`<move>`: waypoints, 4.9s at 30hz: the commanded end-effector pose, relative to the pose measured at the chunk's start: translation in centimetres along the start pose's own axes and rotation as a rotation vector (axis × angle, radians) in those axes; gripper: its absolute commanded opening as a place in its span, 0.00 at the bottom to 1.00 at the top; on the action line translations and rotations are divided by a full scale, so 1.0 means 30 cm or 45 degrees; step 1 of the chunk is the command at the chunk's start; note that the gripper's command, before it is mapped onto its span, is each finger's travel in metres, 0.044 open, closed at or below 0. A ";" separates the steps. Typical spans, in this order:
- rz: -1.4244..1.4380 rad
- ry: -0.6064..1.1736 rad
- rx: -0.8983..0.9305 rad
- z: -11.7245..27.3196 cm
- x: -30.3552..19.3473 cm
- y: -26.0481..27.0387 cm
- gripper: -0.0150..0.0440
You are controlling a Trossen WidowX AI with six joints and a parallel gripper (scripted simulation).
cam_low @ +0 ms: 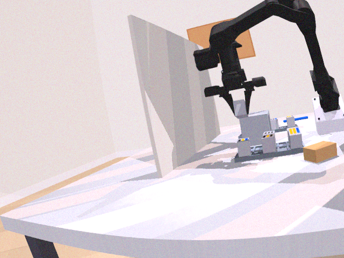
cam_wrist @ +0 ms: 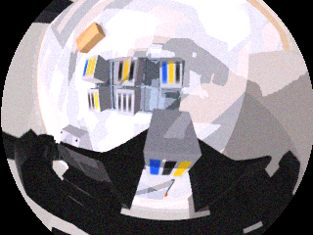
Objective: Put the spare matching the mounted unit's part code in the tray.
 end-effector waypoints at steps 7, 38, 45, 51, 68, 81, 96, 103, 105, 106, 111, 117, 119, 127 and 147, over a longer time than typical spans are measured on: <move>0.012 -0.001 -0.016 0.173 -0.012 0.006 0.25; -0.037 0.062 -0.002 0.215 -0.552 -0.089 0.25; -0.025 0.058 -0.003 0.220 -0.708 -0.072 0.25; -0.014 0.050 -0.005 0.219 -0.842 -0.041 0.25; 0.016 0.019 -0.016 0.194 -1.135 0.082 0.25; 0.016 0.020 -0.016 0.165 -1.139 0.077 0.25; 0.016 0.021 -0.016 0.125 -1.145 0.071 0.25; 0.016 0.021 -0.016 0.106 -1.148 0.068 0.25; 0.016 0.022 -0.017 0.100 -1.148 0.067 0.25; 0.016 0.022 -0.017 0.098 -1.149 0.067 0.25; 0.016 0.022 -0.017 0.084 -1.150 0.065 0.25; 0.016 0.022 -0.017 0.068 -1.152 0.063 0.25; 0.016 0.022 -0.017 0.062 -1.152 0.063 0.25; 0.016 0.022 -0.017 0.041 -1.154 0.061 0.25; 0.017 0.022 -0.018 -0.014 -1.157 0.057 0.25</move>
Point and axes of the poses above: the point midway between the two fingers, 35 mm back from their tips, its own z axis back along the fingers, its own y axis across the jaws, x = y × z, the point moved 10 cm from there along z, back along the fingers, and after that the axes turned 6 degrees about z, right-handed, at the moved point
